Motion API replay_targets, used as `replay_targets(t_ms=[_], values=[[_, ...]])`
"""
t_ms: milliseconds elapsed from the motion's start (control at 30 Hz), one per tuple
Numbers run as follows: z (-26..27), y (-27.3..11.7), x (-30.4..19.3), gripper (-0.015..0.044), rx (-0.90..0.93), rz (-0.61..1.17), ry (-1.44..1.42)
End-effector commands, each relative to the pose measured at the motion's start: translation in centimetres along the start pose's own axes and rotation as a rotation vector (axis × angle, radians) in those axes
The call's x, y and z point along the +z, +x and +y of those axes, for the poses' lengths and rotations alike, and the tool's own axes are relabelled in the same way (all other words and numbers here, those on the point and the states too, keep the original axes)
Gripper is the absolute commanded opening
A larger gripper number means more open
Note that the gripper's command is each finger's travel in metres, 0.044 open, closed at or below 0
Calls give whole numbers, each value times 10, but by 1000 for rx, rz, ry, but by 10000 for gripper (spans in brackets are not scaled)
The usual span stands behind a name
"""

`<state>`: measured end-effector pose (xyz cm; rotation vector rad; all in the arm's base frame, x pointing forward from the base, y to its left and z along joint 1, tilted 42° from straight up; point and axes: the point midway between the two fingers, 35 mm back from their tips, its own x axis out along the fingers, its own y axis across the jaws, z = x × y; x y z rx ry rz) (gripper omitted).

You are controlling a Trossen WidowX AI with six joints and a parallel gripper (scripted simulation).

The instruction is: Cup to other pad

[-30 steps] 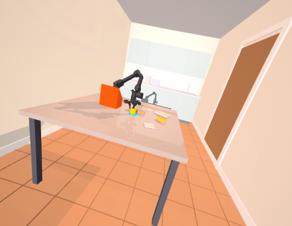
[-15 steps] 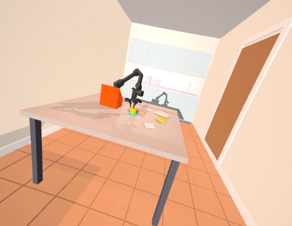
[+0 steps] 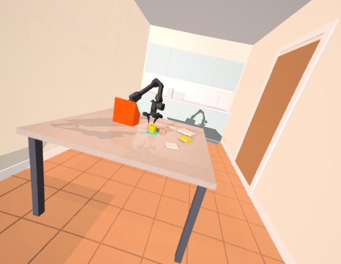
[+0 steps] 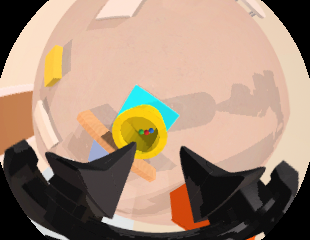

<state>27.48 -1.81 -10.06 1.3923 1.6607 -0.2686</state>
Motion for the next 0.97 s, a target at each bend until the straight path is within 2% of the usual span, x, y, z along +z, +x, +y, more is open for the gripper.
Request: replay_targets(t_ms=[0,133,167,567,933], values=[[0,0,0,330,0,0,0],[0,-4,0,435,-1,-1,0],[0,-7,1,440,-1,-2,0],[1,-64,-1,440,-4,-6,-3],[2,-61,0,440,2,-7,1]])
